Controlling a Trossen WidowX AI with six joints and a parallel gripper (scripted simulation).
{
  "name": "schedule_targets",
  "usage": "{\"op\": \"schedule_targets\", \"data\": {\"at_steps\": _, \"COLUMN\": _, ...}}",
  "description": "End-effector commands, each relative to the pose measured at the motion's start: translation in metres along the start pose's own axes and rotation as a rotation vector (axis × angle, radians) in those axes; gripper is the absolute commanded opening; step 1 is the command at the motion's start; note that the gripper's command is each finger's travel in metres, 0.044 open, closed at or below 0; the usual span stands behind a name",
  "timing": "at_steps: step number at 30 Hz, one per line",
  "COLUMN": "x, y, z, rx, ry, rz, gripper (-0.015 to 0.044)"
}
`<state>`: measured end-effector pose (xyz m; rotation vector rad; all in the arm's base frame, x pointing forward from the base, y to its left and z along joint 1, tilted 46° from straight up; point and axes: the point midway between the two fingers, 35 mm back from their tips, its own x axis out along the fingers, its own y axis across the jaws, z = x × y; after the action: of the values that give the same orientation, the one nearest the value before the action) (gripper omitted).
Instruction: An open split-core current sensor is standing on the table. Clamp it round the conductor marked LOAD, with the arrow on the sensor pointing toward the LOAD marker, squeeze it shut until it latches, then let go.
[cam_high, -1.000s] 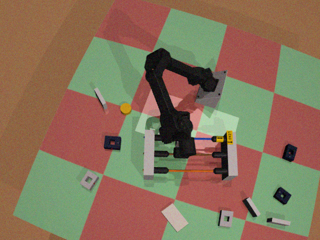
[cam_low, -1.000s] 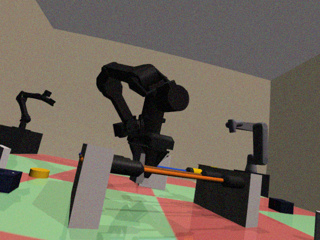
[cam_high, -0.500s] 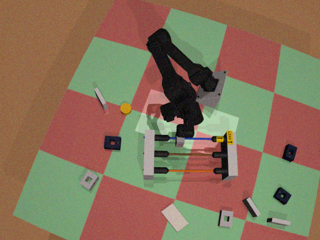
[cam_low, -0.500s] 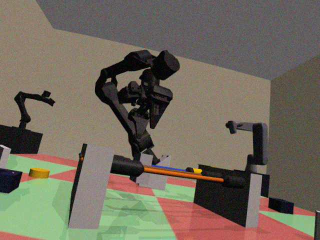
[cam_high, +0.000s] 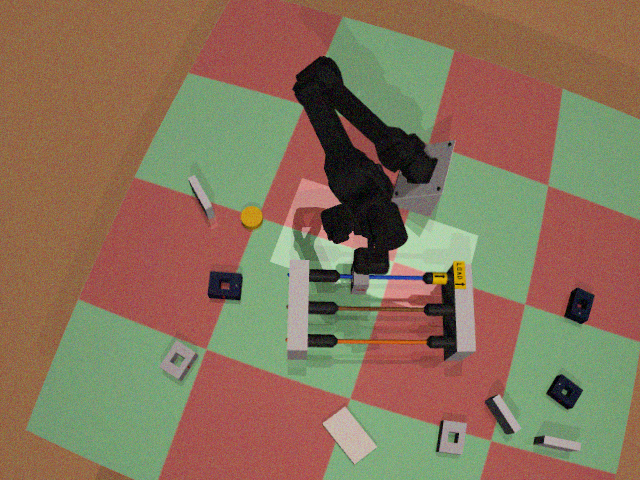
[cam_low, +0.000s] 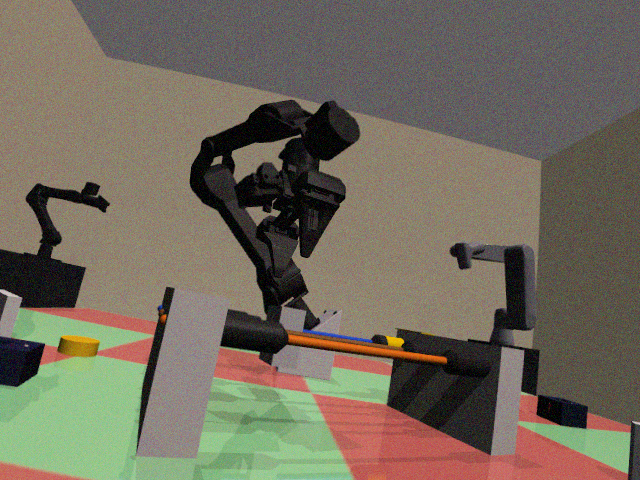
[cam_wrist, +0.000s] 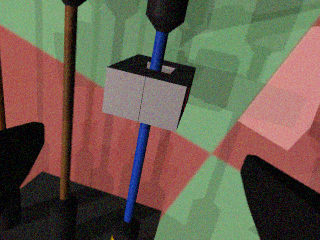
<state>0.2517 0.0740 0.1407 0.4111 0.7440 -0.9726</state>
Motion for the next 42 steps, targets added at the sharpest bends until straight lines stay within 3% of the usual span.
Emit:
{"op": "schedule_targets", "data": {"at_steps": 1, "x": 0.0, "y": 0.0, "z": 0.0, "rx": 0.005, "ry": 0.002, "rz": -0.002, "gripper": 0.044}}
{"op": "schedule_targets", "data": {"at_steps": 23, "x": 0.0, "y": -0.001, "z": -0.002, "rx": -0.01, "ry": -0.008, "rz": -0.001, "gripper": 0.044}}
{"op": "schedule_targets", "data": {"at_steps": 29, "x": 0.011, "y": -0.024, "z": -0.055, "rx": -0.326, "ry": -0.299, "rz": 0.044, "gripper": 0.044}}
{"op": "schedule_targets", "data": {"at_steps": 36, "x": 0.011, "y": -0.055, "z": -0.089, "rx": -0.721, "ry": -0.713, "rz": 0.272, "gripper": 0.044}}
{"op": "schedule_targets", "data": {"at_steps": 42, "x": 0.012, "y": -0.054, "z": -0.088, "rx": -0.701, "ry": -0.675, "rz": 0.237, "gripper": 0.044}}
